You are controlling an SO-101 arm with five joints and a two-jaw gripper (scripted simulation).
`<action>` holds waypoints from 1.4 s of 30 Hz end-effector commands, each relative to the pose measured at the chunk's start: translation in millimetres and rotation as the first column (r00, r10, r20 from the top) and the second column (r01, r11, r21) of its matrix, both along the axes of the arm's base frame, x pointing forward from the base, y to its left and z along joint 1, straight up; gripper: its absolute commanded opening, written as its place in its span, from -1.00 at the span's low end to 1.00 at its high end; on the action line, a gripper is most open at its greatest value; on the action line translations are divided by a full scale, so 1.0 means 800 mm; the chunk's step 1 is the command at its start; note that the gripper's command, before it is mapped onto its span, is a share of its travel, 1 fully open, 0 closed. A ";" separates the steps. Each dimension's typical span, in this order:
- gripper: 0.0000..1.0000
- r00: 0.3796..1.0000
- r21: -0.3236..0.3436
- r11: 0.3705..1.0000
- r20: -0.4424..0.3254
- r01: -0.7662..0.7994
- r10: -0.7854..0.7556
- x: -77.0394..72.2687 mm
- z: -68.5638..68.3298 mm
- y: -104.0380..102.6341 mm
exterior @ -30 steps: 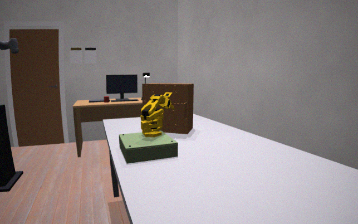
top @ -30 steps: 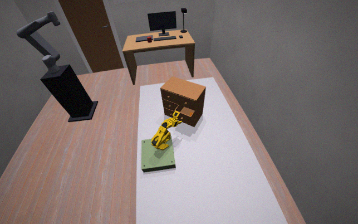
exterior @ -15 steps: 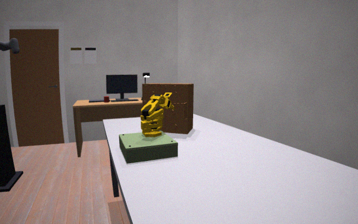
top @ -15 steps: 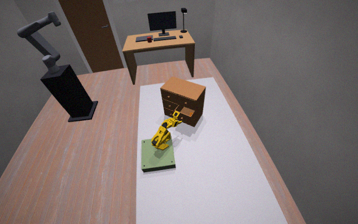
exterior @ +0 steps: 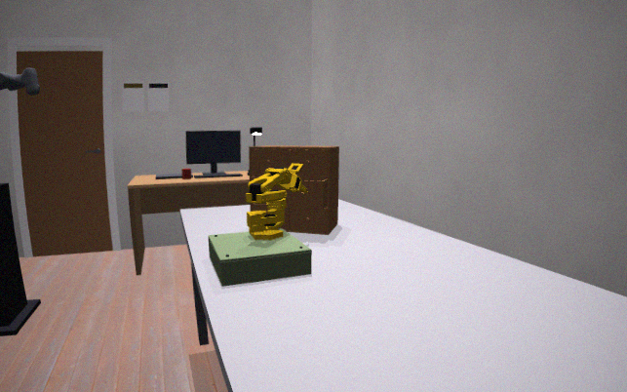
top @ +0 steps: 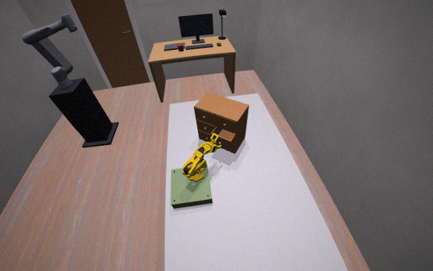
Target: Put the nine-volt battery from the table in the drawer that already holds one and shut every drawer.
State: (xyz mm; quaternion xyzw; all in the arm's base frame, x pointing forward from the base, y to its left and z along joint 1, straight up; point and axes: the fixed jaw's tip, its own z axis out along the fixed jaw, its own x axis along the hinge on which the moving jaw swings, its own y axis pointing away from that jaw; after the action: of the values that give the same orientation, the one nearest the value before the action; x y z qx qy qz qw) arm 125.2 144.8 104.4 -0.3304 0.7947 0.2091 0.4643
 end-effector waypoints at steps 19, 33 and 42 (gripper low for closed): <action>-0.57 1.000 0.003 1.000 0.011 -0.018 0.018 0.011 -0.015 0.017; -0.57 1.000 0.005 1.000 0.013 -0.019 0.019 0.012 -0.017 0.019; -0.57 1.000 0.005 1.000 0.013 -0.021 0.021 0.012 -0.019 0.019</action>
State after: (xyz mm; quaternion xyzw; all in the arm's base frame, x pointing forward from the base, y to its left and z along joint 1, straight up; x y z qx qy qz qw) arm 136.9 159.7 94.2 -0.3311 0.7874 0.2154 0.4732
